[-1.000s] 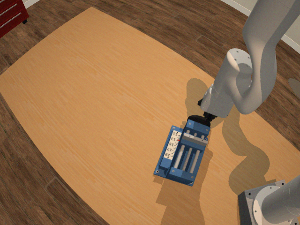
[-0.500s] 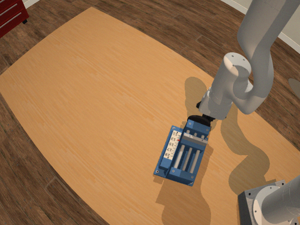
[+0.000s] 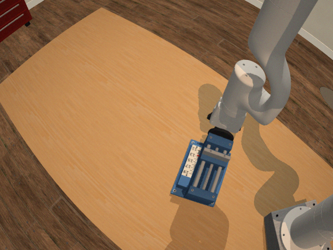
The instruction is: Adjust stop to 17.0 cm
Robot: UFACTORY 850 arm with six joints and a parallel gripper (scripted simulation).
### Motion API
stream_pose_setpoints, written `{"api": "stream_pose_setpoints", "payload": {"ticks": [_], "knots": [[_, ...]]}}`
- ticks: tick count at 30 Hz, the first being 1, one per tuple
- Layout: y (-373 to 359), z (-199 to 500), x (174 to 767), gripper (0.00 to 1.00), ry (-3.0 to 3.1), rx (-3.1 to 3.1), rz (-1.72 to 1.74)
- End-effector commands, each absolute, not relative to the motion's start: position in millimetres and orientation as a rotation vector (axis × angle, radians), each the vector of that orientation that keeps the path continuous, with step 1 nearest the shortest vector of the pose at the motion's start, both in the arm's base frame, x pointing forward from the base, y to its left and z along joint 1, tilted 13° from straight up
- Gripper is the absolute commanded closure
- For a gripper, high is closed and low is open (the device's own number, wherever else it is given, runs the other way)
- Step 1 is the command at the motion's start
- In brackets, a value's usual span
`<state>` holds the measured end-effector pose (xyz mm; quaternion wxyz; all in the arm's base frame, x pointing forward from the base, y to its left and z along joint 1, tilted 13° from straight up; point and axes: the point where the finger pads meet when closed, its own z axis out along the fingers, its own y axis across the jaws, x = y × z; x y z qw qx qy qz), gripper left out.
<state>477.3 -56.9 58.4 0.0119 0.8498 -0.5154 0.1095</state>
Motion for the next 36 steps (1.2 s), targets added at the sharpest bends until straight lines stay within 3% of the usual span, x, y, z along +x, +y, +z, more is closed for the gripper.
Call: {"api": "stream_pose_setpoints", "payload": {"ticks": [1, 36], "knots": [[-53.8, 60.9, 483.3, 0.94, -1.608, 2.652, 0.346], [-39.4, 102.6, 492.9, 0.94, -1.608, 2.652, 0.346]]}}
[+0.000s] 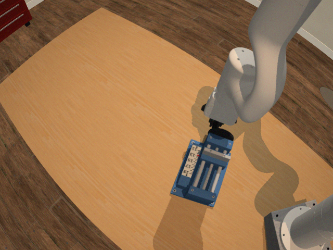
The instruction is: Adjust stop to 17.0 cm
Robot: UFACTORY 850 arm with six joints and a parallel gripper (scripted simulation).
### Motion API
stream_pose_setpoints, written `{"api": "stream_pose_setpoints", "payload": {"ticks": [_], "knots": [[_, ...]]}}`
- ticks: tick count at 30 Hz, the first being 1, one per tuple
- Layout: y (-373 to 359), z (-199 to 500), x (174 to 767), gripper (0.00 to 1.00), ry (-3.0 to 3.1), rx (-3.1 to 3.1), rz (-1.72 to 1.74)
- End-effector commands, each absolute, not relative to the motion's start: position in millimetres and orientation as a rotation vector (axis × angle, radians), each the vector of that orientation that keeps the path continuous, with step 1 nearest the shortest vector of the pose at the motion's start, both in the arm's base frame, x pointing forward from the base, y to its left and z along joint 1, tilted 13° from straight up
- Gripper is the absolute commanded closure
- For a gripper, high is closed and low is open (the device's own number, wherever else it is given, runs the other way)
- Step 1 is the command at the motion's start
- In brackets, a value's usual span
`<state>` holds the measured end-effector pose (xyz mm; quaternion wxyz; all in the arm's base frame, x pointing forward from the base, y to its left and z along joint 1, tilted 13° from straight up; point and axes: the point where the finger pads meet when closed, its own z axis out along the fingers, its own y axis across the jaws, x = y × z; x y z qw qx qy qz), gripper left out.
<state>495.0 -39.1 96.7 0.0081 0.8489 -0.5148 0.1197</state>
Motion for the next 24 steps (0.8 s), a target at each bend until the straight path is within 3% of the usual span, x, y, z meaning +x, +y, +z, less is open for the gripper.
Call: {"api": "stream_pose_setpoints", "payload": {"ticks": [1, 24], "knots": [[-39.4, 102.6, 492.9, 0.94, -1.608, 2.652, 0.346], [-63.4, 105.0, 444.7, 0.94, -1.608, 2.652, 0.346]]}}
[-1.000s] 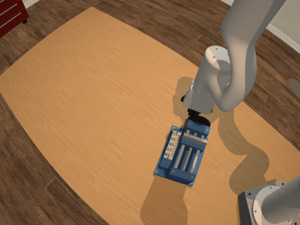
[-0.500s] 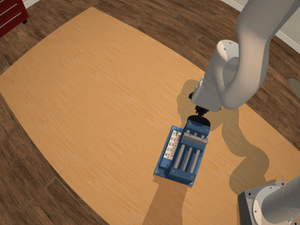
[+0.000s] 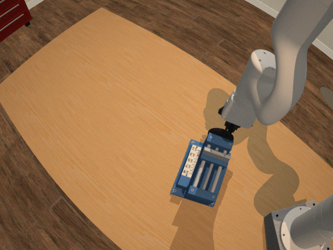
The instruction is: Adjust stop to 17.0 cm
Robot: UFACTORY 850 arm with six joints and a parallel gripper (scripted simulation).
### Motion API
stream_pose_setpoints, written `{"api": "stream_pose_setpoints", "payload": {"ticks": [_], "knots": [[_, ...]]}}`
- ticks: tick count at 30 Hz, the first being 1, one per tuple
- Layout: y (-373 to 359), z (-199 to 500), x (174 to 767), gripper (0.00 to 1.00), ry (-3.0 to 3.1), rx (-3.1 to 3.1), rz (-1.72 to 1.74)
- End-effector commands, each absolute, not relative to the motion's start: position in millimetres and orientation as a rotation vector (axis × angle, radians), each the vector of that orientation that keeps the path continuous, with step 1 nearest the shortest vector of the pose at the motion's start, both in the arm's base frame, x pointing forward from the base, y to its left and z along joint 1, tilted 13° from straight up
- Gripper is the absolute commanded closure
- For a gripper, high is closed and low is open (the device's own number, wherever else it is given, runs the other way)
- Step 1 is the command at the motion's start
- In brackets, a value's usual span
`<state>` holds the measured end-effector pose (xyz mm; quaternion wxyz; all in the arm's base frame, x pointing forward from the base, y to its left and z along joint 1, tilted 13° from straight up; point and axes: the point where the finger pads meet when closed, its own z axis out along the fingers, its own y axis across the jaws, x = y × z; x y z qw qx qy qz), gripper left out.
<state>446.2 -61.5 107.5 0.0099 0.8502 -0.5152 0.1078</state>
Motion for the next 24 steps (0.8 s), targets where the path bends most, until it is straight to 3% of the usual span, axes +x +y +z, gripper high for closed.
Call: {"api": "stream_pose_setpoints", "payload": {"ticks": [1, 24], "knots": [[-63.8, 104.1, 444.2, 0.94, -1.608, 2.652, 0.346], [-69.1, 84.3, 442.6, 0.94, -1.608, 2.652, 0.346]]}}
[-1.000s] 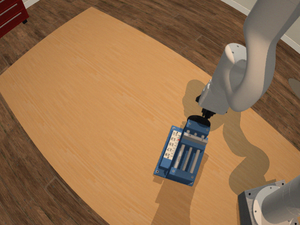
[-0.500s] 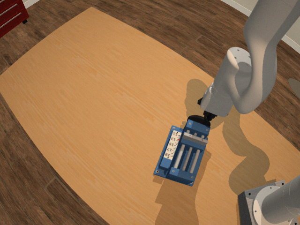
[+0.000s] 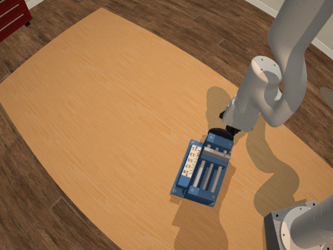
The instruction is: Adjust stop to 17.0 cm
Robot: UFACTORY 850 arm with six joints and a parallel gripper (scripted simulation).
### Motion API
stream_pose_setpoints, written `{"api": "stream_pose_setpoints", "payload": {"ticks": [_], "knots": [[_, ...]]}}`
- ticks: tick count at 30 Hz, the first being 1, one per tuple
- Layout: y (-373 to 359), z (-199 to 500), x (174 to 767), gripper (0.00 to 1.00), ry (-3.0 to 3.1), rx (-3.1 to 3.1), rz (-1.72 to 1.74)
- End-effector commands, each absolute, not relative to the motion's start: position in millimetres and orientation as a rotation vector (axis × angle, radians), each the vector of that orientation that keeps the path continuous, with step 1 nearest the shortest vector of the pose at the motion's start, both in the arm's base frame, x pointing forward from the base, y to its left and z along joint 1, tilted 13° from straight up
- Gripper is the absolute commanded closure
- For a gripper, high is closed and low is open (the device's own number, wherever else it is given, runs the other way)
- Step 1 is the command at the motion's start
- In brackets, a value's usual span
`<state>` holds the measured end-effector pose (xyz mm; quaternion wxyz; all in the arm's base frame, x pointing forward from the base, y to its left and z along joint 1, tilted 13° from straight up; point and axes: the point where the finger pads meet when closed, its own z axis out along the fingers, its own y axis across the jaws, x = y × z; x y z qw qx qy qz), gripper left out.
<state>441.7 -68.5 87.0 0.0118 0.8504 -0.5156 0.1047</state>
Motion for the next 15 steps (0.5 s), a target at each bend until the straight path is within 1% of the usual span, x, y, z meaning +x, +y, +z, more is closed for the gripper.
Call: {"api": "stream_pose_setpoints", "payload": {"ticks": [1, 15], "knots": [[-69.2, 83.3, 442.8, 0.94, -1.608, 2.652, 0.346], [-68.3, 67.5, 451.6, 0.94, -1.608, 2.652, 0.346]]}}
